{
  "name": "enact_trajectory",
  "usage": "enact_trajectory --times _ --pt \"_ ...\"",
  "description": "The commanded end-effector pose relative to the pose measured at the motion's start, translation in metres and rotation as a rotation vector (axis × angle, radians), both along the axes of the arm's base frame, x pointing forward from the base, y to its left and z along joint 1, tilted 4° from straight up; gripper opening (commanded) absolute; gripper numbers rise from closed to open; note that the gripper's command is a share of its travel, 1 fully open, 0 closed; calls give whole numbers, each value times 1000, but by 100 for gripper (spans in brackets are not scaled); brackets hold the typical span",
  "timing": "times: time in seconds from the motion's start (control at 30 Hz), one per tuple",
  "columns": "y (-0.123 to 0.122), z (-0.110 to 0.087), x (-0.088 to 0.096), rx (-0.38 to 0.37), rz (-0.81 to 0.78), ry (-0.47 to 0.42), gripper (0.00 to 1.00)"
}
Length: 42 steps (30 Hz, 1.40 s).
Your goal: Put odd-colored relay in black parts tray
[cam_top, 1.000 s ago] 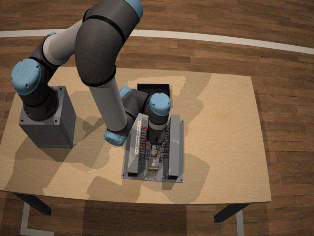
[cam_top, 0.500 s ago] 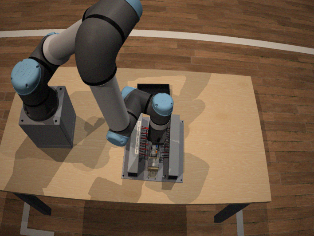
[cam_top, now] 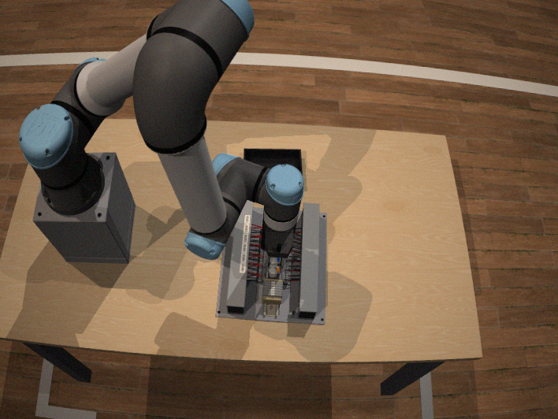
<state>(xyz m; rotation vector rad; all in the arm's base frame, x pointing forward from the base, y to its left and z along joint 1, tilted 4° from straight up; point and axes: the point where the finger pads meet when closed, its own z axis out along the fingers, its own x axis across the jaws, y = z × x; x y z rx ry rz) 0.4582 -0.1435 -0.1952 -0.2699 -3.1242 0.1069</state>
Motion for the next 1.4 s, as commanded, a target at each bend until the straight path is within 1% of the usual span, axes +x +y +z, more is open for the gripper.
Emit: enact_trajectory --times 0.0,0.43,1.17,1.37 --pt "-1 1 1 -3 0 -10 0" --pt "-1 1 0 -7 1 -36 0" --pt "-1 1 0 -7 1 -37 0" --pt "-1 1 0 -4 0 -18 0"
